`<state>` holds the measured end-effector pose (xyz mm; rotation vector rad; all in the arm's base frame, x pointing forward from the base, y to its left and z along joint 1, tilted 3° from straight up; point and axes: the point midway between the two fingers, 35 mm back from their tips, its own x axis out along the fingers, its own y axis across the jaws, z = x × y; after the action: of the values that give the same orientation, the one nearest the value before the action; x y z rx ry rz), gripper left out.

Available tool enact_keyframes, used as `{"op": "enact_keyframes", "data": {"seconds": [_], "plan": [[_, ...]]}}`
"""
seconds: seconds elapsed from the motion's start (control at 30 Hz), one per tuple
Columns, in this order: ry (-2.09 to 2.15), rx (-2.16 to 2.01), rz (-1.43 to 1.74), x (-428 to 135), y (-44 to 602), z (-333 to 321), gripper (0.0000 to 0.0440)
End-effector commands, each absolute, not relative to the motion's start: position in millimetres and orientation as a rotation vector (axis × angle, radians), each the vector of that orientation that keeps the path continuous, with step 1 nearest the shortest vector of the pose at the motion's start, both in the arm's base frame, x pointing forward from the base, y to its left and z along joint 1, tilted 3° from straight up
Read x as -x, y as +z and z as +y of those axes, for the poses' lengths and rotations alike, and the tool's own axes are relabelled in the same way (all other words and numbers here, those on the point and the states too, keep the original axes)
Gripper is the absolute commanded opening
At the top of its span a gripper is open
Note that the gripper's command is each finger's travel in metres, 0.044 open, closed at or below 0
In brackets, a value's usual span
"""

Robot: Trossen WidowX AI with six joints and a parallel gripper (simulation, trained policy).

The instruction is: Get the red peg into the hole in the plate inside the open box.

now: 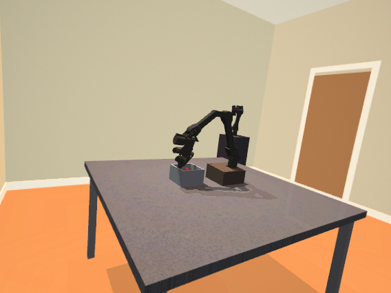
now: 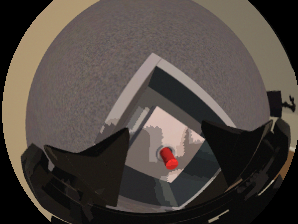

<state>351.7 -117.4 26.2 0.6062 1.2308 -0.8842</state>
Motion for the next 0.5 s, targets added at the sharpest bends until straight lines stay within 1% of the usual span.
{"op": "enact_keyframes", "data": {"seconds": [0.0,0.3,0.47], "plan": [[-0.879,-0.602,1.160,-372.9,30.5,-130.6,0.0440],[-0.895,-0.595,1.041,-396.3,48.0,-160.3,0.0440],[-0.897,-0.595,1.034,-397.4,48.9,-162.0,0.0440]]}}
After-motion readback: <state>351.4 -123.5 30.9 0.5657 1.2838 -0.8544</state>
